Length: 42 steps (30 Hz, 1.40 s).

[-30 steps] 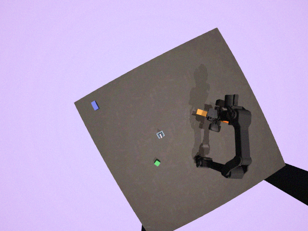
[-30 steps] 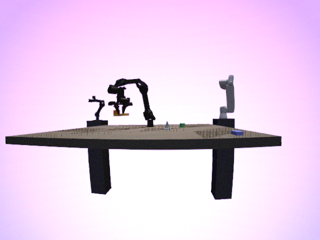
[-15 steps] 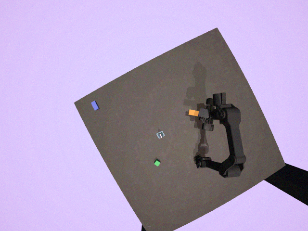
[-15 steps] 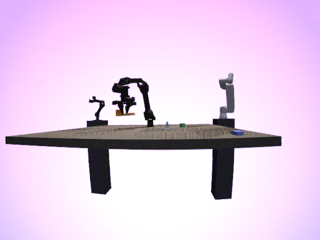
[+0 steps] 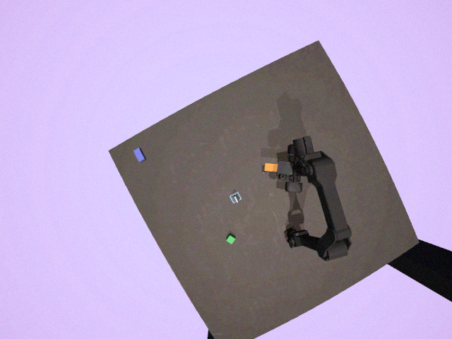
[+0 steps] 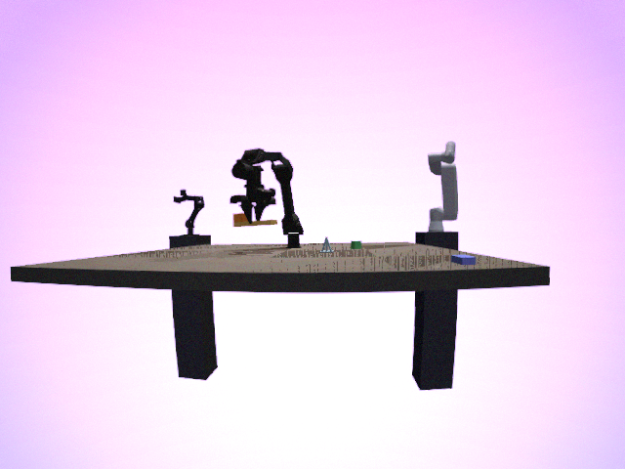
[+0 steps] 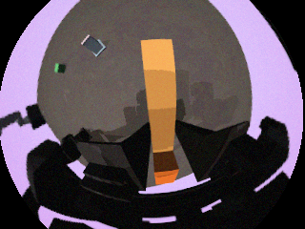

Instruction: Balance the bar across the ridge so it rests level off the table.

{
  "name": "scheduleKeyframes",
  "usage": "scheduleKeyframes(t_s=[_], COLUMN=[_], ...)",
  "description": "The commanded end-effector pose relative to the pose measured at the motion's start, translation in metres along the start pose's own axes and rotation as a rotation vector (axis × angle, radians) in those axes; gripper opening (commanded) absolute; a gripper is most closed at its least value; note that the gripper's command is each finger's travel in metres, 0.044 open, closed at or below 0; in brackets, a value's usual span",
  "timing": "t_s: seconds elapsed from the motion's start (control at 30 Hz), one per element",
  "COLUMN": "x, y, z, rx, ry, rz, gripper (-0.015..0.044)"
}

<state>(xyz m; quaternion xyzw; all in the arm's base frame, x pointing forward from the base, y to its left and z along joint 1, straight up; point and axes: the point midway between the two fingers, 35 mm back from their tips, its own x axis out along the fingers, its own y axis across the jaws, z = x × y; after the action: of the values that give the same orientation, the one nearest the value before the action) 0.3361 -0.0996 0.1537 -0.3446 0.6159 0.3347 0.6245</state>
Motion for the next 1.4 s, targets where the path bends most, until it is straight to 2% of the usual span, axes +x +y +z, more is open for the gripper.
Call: scheduleKeyframes(t_s=[0.0, 1.37], x=[-0.004, -0.006], y=[0.001, 0.068], z=[0.014, 0.153], rx=[-0.018, -0.306], ry=[-0.005, -0.016], rz=[-0.01, -0.007], gripper=[0.0, 0.0])
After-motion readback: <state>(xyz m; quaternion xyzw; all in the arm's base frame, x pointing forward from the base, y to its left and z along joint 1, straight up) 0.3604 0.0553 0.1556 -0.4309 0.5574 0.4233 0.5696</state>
